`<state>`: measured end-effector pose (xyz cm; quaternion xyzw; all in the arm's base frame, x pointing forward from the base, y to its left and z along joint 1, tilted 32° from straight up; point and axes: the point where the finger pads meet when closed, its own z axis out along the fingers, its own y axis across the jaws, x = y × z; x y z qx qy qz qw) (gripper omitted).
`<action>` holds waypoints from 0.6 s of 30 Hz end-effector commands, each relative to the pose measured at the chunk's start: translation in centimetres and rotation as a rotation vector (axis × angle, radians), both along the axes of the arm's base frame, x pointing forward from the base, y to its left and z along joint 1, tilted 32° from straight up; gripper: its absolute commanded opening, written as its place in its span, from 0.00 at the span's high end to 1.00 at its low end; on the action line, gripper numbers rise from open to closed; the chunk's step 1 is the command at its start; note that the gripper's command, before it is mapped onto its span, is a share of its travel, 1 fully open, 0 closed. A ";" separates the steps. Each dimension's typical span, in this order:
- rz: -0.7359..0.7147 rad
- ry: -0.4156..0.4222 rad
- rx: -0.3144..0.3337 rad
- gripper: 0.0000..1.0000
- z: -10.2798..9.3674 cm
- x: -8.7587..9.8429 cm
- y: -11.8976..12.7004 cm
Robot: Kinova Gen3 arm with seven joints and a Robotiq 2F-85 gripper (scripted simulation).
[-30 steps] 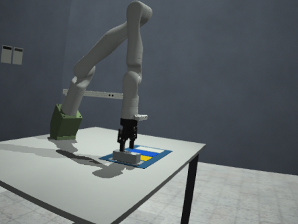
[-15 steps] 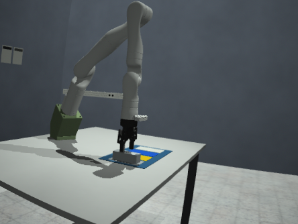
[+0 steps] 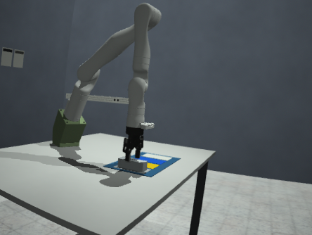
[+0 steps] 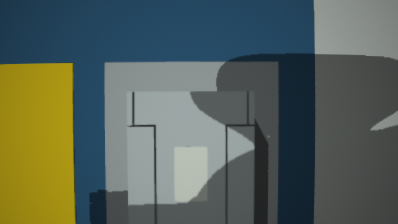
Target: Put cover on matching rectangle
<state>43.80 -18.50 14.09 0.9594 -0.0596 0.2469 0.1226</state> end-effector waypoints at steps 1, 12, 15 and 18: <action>0.000 -0.001 0.000 0.00 -0.2 0.1 -0.1; 0.000 -0.001 0.000 0.00 -1.1 0.7 -0.4; 0.000 -0.001 0.000 0.00 -1.1 0.7 -0.4; 0.000 -0.001 0.000 0.00 -1.3 0.8 -0.4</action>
